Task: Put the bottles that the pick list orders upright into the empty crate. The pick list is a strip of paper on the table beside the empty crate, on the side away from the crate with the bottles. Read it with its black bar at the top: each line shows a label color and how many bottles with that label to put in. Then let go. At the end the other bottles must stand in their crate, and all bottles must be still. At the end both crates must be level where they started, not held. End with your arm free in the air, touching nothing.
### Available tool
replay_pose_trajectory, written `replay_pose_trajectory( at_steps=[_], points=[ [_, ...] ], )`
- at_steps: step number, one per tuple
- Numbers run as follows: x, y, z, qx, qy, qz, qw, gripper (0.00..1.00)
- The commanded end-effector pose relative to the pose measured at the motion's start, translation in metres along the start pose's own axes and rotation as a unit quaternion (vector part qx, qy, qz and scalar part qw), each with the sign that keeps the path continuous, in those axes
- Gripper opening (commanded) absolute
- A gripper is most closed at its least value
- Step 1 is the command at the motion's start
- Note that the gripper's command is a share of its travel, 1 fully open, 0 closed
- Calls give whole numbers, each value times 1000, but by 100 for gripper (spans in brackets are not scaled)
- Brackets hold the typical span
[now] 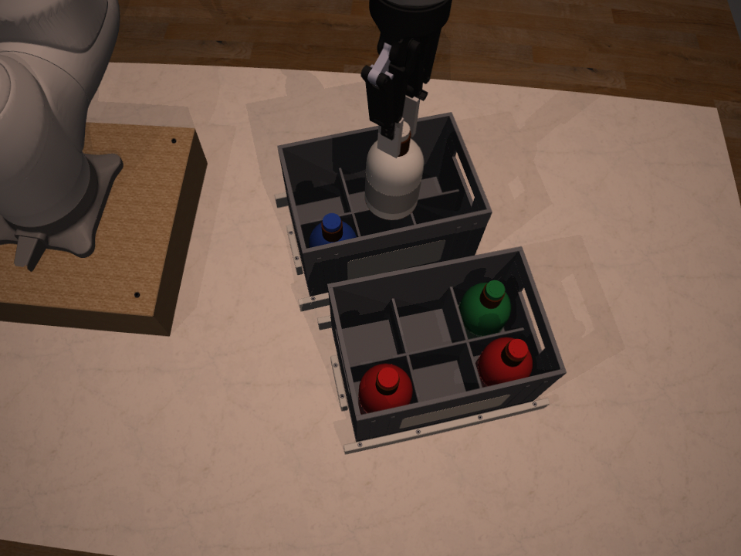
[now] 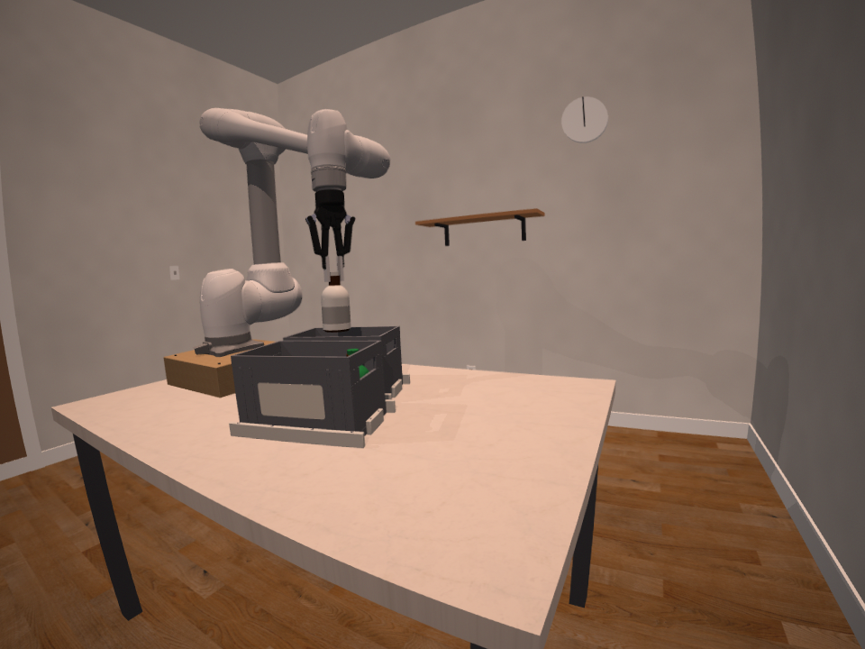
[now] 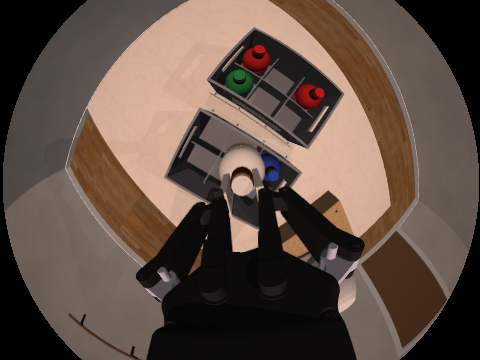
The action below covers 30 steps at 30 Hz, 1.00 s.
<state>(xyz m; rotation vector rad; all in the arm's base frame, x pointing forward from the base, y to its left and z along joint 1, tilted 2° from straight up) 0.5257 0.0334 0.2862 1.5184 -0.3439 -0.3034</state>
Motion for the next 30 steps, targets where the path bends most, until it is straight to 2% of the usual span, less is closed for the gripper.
replay_pose_trajectory(
  at_steps=[1,30],
  points=[
    [0,-2,0,0,0,0,1000,0],
    [0,-28,0,0,0,0,1000,0]
  ],
)
Point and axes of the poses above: the point where the finger pads meet when closed, its own y axis back along the fingers, its own z axis across the jaws, x = y × z, the point moved 3 cm from there along y, back along the fingers, and after that the axes turned 1 degree about y, right-handed, at the moved point
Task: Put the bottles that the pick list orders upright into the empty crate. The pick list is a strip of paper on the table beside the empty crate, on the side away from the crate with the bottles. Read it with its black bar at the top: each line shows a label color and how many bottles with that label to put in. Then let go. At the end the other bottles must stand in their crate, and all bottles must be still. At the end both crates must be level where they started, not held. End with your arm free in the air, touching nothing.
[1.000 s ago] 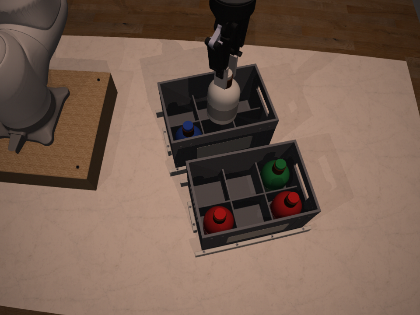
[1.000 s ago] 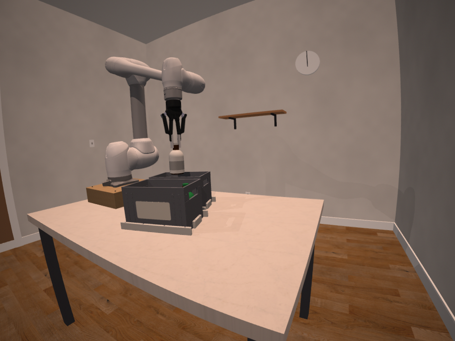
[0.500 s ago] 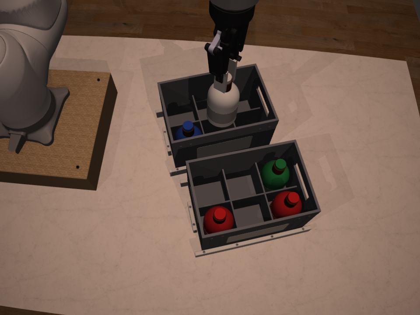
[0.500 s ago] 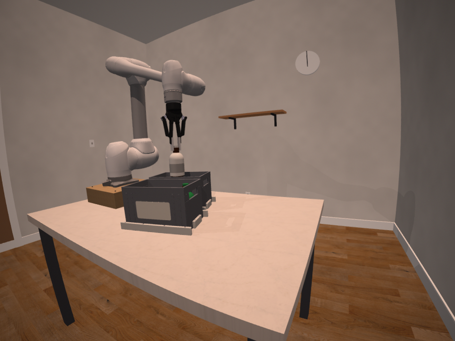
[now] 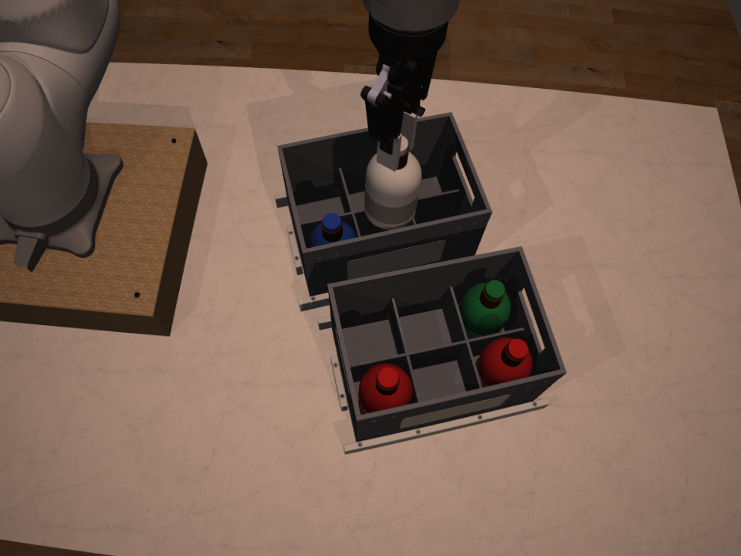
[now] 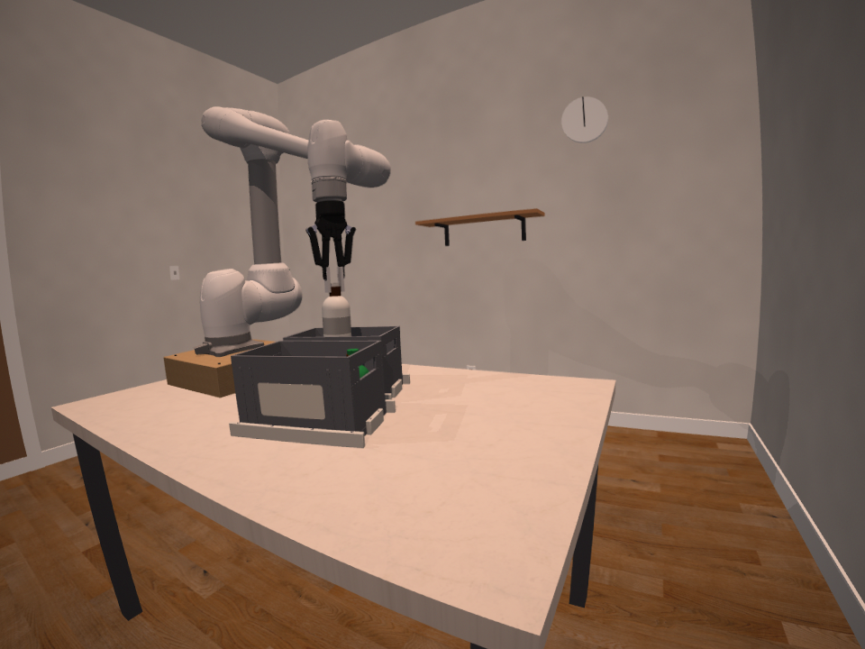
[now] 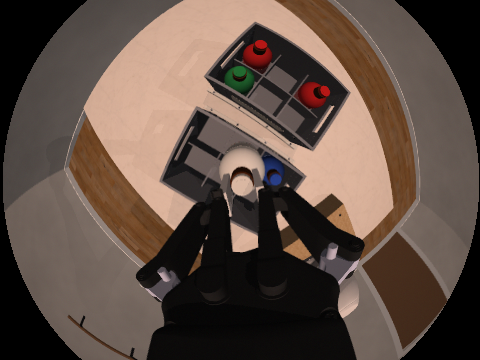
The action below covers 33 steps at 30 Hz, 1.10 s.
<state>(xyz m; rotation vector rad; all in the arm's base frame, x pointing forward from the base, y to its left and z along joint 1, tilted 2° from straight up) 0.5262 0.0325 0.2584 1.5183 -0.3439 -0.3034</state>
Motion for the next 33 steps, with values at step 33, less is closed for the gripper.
replay_pose_trajectory(
  at_steps=[33],
  points=[
    [0,-30,0,0,0,0,1000,0]
  ],
)
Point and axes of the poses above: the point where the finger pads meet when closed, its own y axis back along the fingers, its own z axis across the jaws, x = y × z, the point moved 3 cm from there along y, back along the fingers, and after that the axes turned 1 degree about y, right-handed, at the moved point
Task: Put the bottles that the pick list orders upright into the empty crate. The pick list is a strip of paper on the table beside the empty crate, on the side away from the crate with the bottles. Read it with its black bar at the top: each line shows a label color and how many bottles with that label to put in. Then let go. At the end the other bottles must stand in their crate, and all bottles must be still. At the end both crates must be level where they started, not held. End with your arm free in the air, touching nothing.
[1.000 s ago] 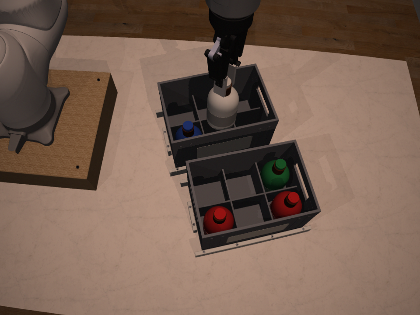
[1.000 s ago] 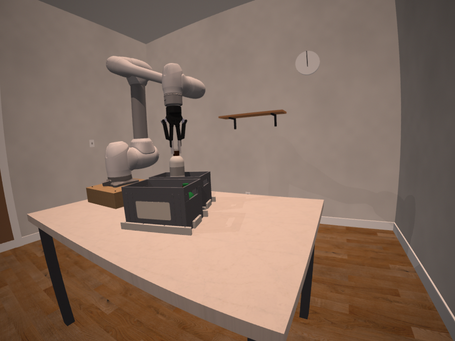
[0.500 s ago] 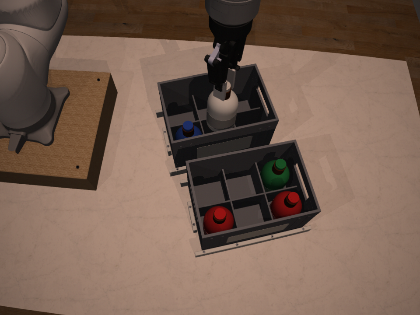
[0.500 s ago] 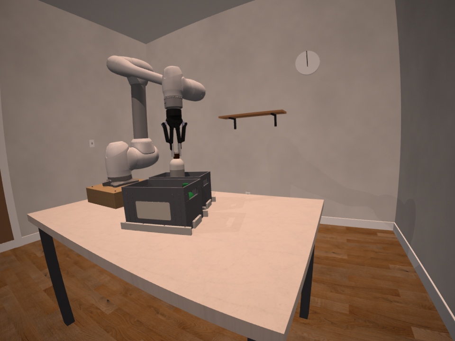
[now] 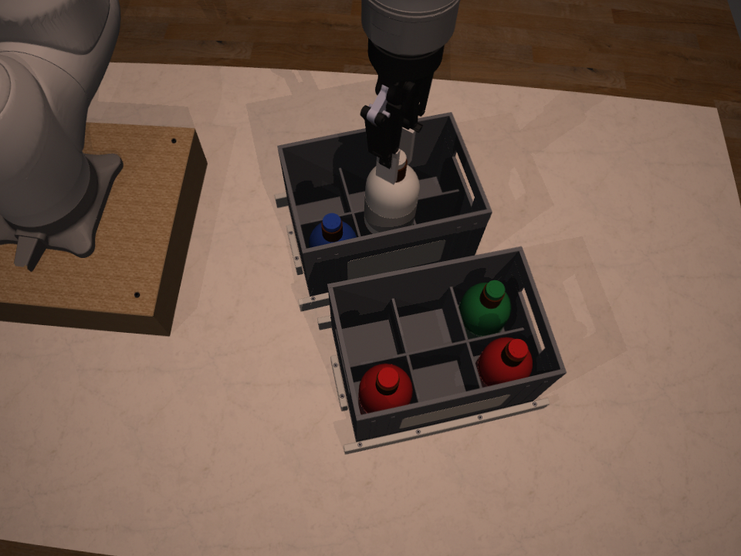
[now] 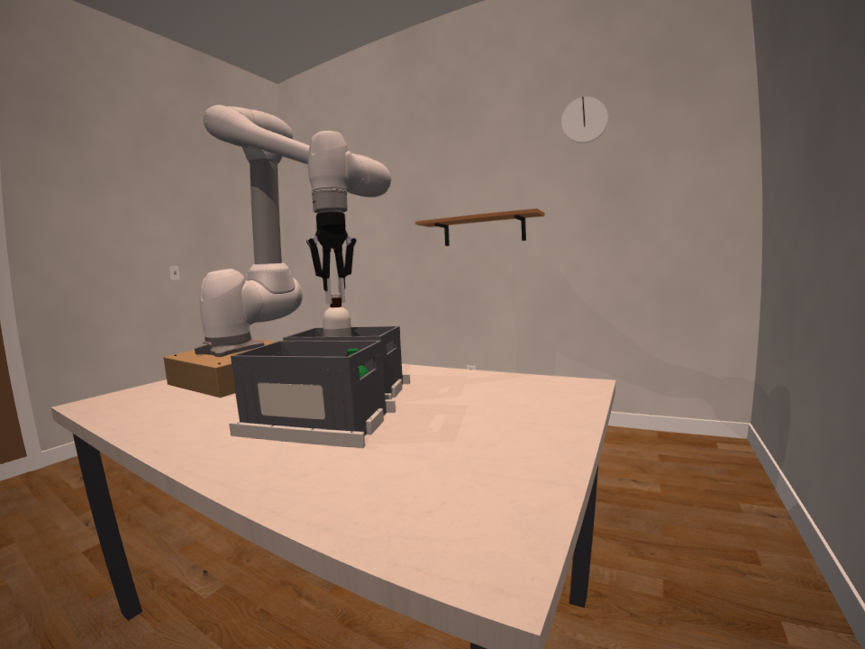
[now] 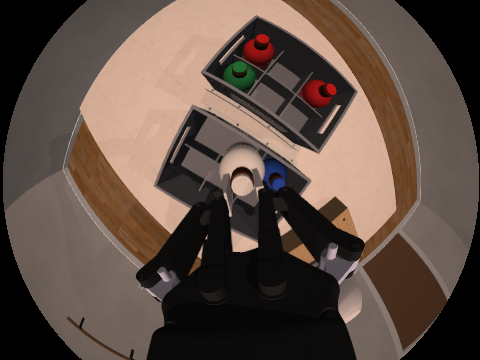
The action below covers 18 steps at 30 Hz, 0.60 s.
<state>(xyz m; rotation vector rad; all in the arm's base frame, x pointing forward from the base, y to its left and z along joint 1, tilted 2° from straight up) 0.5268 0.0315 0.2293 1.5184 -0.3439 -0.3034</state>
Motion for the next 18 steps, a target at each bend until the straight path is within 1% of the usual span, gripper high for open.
replay_pose_trajectory(
  at_steps=[1,18],
  points=[
    [0,-1,0,0,0,0,1000,0],
    [0,-16,0,0,0,0,1000,0]
  ],
)
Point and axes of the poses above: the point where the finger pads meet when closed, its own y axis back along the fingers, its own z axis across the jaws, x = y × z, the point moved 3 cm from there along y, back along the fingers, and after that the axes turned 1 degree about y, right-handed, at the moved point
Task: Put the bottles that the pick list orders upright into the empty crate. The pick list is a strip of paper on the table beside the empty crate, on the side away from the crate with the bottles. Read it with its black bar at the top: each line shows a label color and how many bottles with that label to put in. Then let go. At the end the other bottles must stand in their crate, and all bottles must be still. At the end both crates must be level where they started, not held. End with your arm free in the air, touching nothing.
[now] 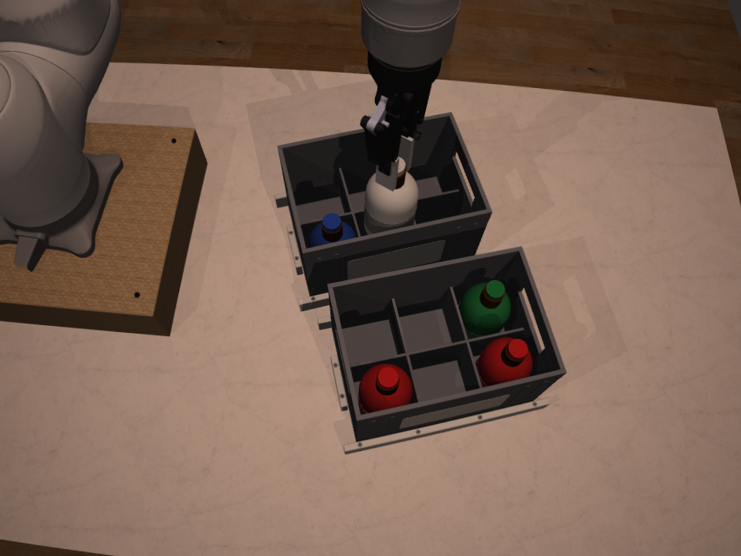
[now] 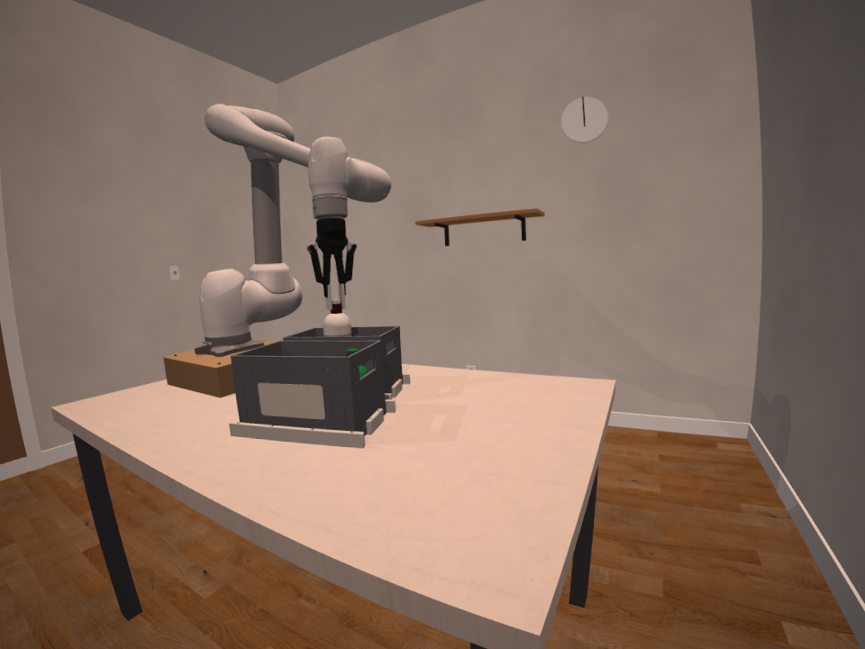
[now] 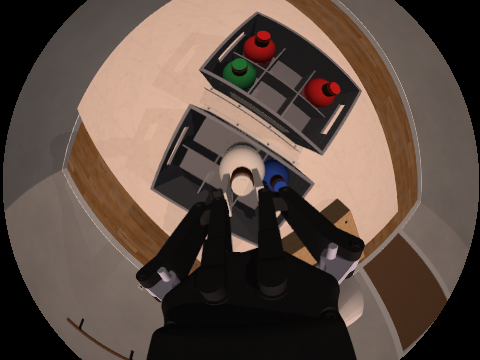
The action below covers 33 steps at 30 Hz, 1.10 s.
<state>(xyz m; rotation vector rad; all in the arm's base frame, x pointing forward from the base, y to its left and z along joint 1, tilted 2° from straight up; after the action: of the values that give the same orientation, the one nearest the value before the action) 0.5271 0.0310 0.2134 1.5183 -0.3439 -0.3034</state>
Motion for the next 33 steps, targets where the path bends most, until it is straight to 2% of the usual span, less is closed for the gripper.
replay_pose_trajectory(
  at_steps=[1,33],
  points=[
    [0,0,0,0,0,0,1000,0],
    [0,-30,0,0,0,0,1000,0]
  ],
)
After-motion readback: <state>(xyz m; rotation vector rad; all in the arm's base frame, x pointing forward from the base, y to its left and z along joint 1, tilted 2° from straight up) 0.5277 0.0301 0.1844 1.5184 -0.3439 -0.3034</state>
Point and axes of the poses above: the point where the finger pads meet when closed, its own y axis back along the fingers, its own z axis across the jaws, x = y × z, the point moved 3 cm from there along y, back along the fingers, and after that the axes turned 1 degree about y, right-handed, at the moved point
